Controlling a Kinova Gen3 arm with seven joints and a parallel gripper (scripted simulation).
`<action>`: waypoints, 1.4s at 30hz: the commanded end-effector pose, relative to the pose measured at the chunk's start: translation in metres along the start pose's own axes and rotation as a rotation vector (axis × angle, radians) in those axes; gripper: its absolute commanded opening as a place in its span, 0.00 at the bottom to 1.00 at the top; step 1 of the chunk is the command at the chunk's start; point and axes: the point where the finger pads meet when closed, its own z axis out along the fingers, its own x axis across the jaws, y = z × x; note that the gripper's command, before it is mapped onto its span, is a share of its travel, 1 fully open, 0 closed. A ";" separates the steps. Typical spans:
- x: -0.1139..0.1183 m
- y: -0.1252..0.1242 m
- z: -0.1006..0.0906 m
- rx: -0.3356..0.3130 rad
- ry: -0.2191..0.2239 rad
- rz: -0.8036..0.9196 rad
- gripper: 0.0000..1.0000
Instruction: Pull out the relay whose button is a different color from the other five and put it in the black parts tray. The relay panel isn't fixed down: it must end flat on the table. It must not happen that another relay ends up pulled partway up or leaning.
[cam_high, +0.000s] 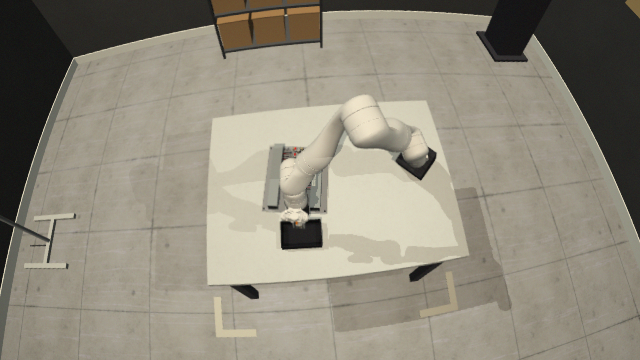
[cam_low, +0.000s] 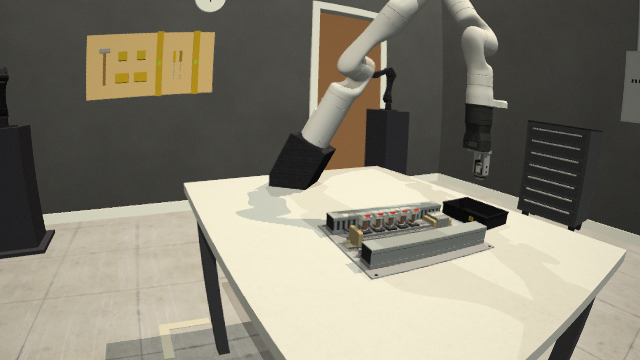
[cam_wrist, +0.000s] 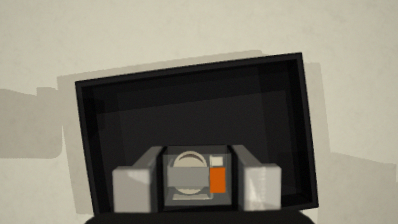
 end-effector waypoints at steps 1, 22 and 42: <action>0.001 0.000 0.000 0.001 0.002 0.000 0.00; 0.001 0.000 0.018 0.001 0.002 0.000 0.00; 0.001 0.000 0.058 0.001 0.002 0.000 0.00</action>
